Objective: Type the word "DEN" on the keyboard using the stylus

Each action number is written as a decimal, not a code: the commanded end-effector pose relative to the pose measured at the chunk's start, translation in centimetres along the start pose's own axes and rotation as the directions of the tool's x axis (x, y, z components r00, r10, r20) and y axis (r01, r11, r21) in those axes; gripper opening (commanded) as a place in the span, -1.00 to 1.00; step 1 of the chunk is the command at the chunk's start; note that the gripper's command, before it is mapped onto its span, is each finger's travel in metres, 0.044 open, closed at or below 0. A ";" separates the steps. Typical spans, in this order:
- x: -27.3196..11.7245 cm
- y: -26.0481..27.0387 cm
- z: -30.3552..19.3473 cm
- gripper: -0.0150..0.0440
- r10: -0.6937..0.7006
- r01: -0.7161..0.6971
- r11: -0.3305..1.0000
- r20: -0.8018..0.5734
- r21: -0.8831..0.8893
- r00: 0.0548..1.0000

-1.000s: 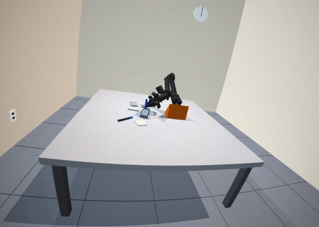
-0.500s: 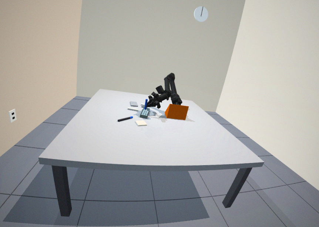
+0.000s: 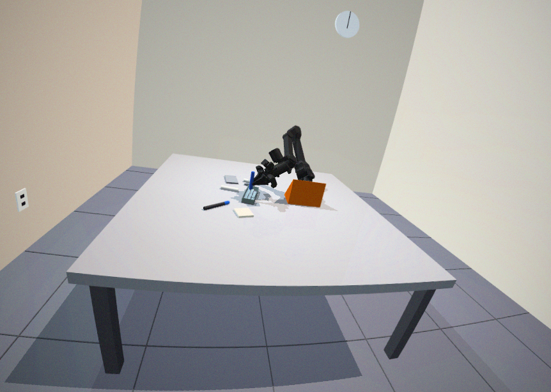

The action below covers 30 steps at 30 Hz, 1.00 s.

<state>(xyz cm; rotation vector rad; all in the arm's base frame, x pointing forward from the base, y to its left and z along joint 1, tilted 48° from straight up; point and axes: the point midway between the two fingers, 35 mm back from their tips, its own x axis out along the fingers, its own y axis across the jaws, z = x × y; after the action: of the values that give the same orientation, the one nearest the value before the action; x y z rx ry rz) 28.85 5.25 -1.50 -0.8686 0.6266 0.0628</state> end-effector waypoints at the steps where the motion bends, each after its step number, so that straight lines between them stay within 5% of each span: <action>1: 0.1 0.2 -0.3 -0.22 0.008 -0.008 1.000 -0.005 -0.008 1.000; 30: 0.4 0.2 -0.9 -0.22 0.008 -0.008 1.000 -0.005 -0.008 1.000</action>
<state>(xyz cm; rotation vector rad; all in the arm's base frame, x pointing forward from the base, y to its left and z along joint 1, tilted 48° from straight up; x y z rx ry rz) 28.82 4.73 -1.96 -0.8690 0.6267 0.0623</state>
